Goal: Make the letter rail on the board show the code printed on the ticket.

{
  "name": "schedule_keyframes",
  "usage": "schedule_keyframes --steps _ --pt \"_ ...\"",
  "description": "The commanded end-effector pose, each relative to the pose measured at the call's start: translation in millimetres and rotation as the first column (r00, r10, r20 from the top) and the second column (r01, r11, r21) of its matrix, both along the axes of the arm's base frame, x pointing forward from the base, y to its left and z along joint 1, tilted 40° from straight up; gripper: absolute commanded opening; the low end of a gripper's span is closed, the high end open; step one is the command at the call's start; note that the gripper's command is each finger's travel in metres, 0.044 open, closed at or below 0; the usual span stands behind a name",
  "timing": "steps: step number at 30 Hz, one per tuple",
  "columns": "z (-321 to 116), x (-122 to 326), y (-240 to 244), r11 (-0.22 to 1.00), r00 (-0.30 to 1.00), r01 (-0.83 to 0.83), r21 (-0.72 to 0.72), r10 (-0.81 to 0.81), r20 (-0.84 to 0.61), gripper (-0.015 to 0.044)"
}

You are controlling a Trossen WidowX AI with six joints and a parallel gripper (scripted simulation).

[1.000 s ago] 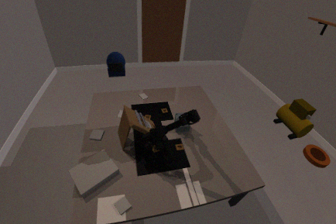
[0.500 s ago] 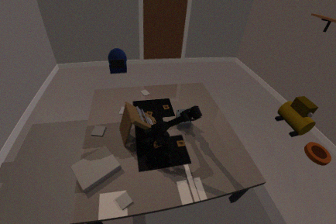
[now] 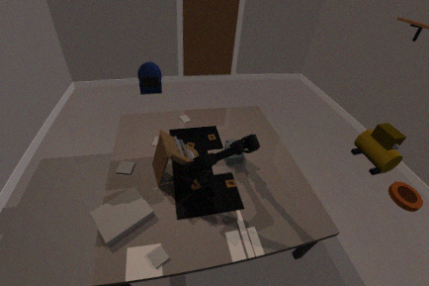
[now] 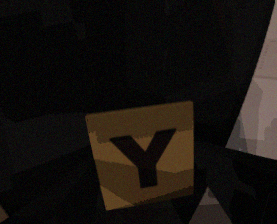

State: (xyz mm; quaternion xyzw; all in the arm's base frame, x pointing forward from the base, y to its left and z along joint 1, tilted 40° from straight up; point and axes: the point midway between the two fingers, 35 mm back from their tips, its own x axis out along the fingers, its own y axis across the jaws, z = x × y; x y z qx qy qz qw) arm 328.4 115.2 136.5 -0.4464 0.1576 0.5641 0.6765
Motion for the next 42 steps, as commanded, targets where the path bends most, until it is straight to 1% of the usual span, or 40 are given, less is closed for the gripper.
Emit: schedule_keyframes --steps 1,9,18,26,33,39,42 --pt "14.5 8.7 -5.9 1.000 0.997 0.010 -0.010 -0.009 0.080 0.0000" --pt "39.1 24.1 -25.1 0.998 0.975 0.054 -0.028 -0.047 0.215 0.0000" --pt "72.9 39.1 -54.2 0.990 0.920 0.128 -0.053 -0.099 0.379 0.0000" --pt "104.8 47.2 -81.5 0.977 0.848 0.202 -0.074 -0.136 0.512 0.0000" --pt "132.6 50.5 -106.2 0.959 0.780 0.271 -0.078 -0.171 0.602 0.0000" --pt "165.3 50.0 -136.1 0.932 0.696 0.354 -0.072 -0.211 0.686 0.0000" --pt "174.6 48.0 -151.2 0.916 0.671 0.397 -0.063 -0.242 0.701 0.0000"
